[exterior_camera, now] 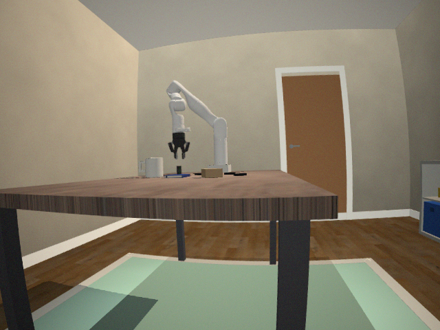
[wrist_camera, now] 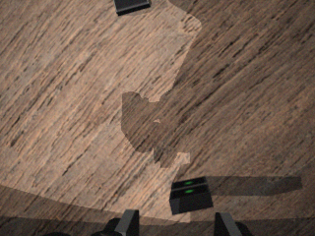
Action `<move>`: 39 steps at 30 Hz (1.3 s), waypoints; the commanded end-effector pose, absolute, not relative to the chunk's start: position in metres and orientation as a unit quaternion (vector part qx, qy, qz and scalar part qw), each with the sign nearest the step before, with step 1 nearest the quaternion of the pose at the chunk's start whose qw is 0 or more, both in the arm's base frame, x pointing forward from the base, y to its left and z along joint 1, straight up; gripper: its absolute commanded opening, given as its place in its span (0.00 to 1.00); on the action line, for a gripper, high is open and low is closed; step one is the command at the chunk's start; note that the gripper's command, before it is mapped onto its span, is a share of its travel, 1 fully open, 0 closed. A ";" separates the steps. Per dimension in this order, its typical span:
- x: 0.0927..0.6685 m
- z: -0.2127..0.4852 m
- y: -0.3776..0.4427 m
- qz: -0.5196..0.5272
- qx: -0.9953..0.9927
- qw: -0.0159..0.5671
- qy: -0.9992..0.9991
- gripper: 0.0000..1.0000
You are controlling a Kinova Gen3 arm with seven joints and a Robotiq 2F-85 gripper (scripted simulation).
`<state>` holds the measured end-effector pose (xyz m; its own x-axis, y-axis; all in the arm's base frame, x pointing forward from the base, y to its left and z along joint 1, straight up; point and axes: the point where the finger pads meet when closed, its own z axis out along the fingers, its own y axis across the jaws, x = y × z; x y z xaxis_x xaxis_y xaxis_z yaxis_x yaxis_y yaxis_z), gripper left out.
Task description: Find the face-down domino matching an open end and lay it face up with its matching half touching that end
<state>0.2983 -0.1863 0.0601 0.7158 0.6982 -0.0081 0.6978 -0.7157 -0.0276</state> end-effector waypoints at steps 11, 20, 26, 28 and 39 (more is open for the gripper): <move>0.305 0.061 -0.188 0.000 -0.880 0.001 -0.475 0.48; 0.306 0.061 -0.189 -0.001 -0.874 -0.001 -0.487 0.48; 0.306 0.061 -0.189 -0.001 -0.873 -0.001 -0.487 0.48; 0.306 0.061 -0.189 -0.001 -0.873 -0.001 -0.487 0.48; 0.306 0.061 -0.189 -0.001 -0.873 -0.001 -0.487 0.48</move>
